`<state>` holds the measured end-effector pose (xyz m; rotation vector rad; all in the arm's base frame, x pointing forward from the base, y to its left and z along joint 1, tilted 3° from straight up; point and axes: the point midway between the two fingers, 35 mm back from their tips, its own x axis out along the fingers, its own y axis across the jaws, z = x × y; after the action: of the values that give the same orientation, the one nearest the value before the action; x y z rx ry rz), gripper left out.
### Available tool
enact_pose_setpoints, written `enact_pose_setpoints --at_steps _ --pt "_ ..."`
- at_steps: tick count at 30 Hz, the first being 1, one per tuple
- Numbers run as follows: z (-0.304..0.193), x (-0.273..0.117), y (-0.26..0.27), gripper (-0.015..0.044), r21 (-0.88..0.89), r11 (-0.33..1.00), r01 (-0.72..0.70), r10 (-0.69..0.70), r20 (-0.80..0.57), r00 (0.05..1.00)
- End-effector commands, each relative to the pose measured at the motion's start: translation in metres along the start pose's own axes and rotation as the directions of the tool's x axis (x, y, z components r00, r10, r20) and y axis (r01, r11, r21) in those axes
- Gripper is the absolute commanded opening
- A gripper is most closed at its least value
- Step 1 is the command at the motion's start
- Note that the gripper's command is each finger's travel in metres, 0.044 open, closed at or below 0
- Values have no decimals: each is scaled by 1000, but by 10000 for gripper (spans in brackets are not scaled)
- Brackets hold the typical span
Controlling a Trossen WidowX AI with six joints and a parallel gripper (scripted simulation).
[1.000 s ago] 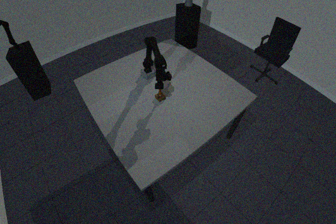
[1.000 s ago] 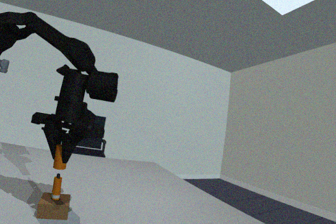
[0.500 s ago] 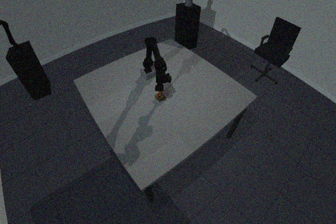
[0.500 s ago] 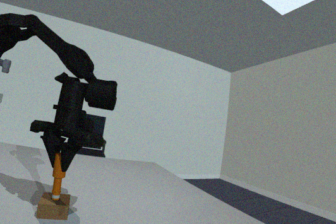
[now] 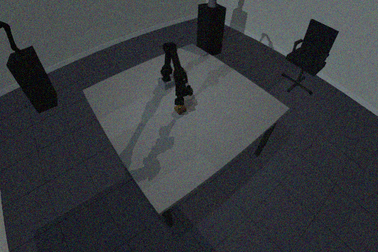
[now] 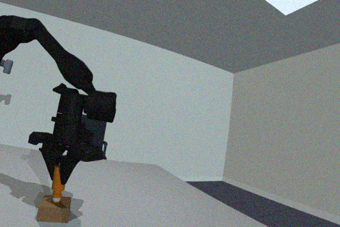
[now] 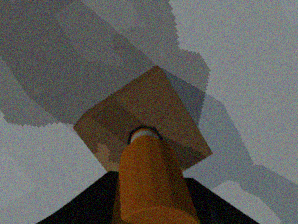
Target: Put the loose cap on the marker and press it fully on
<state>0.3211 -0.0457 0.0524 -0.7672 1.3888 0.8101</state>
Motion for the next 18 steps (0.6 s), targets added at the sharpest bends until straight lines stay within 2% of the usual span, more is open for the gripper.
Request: enact_pose_setpoints --at_steps 1,14,18 --pt "0 7 0 0 0 1000 1 -1 -1 1000" --pt "0 13 1 0 0 1000 1 -1 -1 1000" --pt "0 12 1 105 -2 1000 -1 1 0 1000"
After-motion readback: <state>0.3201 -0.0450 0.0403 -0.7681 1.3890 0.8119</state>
